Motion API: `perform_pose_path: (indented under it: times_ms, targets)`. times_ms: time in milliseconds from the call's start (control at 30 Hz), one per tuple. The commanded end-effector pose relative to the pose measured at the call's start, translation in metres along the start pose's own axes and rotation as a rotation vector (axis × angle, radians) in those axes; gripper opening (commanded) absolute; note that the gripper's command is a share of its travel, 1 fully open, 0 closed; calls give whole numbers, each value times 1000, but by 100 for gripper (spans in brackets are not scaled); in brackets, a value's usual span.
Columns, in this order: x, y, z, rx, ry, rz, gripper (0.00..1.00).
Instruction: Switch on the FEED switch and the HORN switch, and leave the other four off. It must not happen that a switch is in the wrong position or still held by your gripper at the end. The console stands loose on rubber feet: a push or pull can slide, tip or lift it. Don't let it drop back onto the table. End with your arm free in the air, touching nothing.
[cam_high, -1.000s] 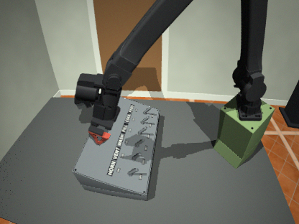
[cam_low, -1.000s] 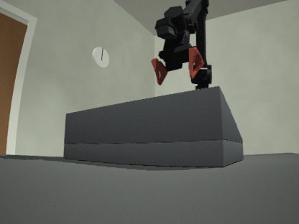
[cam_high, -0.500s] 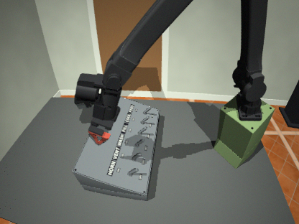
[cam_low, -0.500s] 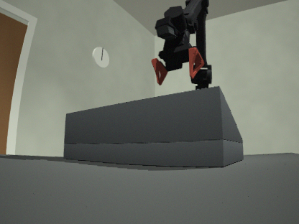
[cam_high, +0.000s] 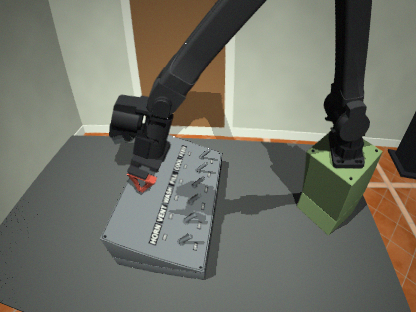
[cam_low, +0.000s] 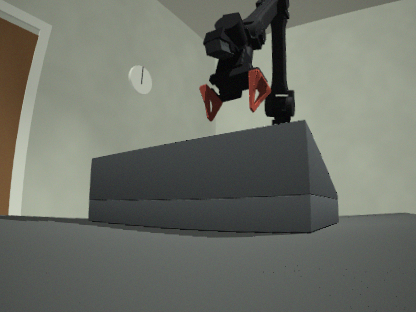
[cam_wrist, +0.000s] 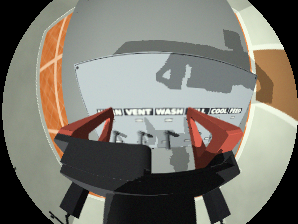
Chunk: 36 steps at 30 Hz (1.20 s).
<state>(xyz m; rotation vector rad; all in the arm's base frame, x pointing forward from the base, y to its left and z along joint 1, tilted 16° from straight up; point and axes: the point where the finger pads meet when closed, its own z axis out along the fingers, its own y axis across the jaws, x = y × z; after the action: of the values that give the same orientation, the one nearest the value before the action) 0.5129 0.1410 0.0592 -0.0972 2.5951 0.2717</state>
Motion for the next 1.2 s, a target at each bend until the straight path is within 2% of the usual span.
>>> perform_pose_path:
  times_ms: [0,200,400,500,533,667,1167]
  targets:
    - [-12,-9,-8,-3,-41,-16,100]
    - [-5,-33,1,1,-18,-13,100]
    - [-4,-47,1,2,-18,-14,100]
    - [-4,-45,2,-1,-16,-19,100]
    - [-5,-35,0,-11,-22,-36,100]
    - [-6,-46,0,-2,-23,-23,100]
    - [-6,-46,0,-2,-23,-18,100]
